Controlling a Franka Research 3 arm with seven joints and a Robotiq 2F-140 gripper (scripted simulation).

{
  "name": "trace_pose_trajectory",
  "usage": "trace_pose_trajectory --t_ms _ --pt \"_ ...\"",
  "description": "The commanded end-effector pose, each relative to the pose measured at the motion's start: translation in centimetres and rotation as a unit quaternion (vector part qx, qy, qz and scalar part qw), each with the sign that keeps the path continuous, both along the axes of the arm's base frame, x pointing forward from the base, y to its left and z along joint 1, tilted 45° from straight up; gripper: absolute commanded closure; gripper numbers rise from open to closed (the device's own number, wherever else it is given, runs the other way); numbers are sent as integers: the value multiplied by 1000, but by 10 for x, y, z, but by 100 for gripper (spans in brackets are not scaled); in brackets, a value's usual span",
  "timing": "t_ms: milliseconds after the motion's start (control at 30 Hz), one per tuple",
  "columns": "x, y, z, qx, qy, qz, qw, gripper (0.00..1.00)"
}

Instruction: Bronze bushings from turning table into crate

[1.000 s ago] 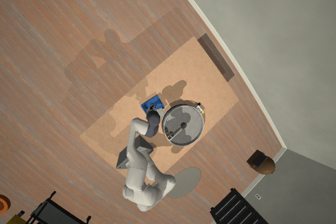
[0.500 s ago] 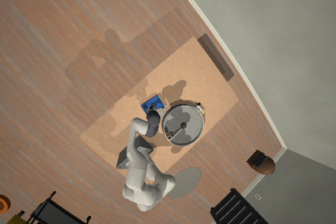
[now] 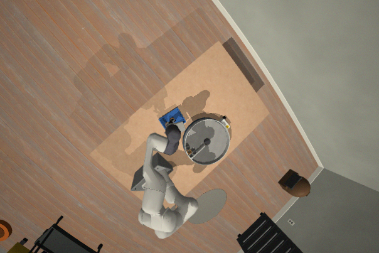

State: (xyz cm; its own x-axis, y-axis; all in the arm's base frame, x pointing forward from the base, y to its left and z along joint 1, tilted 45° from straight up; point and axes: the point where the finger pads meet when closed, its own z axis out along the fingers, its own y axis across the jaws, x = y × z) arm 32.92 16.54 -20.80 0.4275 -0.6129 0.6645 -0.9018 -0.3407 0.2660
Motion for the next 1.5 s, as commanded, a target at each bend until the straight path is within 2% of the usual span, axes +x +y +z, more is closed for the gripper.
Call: trace_pose_trajectory --t_ms 0,633,1467 --pt "0 1 -1 2 1 1 1000 100" --pt "1 -4 -6 2 1 1 1000 100" --pt "3 -29 -30 2 1 1 1000 100"
